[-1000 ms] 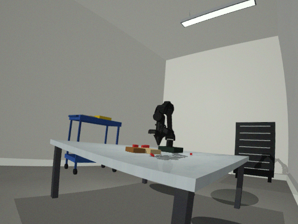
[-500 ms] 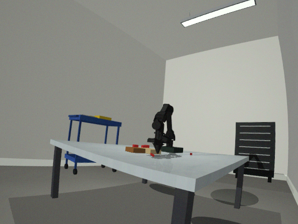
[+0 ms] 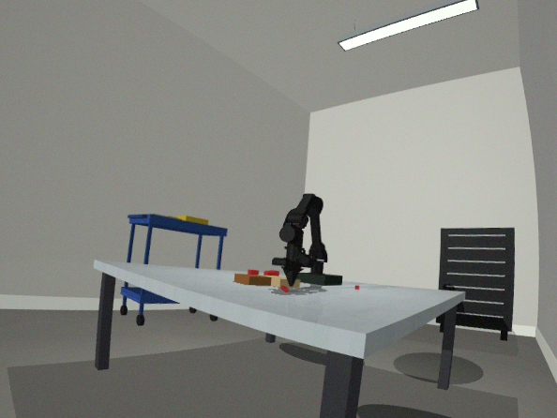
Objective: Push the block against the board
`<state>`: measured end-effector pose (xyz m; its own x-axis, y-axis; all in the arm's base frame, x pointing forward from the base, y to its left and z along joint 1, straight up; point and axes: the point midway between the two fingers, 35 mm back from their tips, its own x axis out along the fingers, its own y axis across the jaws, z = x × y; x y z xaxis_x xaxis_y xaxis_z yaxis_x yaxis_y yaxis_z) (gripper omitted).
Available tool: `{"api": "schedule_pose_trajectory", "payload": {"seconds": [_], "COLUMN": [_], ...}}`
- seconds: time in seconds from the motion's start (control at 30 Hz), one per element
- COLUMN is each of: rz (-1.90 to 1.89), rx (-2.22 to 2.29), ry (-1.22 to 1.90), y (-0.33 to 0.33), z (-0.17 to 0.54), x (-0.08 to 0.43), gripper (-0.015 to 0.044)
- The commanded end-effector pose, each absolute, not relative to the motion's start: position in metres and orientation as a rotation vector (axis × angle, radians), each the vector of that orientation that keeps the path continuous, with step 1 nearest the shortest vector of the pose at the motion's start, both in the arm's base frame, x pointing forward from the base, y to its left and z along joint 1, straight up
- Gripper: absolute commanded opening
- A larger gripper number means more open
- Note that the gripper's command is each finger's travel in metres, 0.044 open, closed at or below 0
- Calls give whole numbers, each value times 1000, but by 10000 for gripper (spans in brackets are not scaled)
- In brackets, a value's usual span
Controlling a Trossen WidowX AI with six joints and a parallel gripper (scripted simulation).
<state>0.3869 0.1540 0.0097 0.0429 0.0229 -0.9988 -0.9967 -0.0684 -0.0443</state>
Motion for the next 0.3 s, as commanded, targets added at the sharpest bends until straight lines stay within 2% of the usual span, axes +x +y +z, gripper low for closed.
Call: {"api": "schedule_pose_trajectory", "payload": {"seconds": [0.0, 0.27], "rz": [1233, 1234], "rx": [-1266, -1265], "ry": [1137, 1137], "y": [146, 156], "z": [9, 9], "x": [386, 386], "gripper": [0, 0]}}
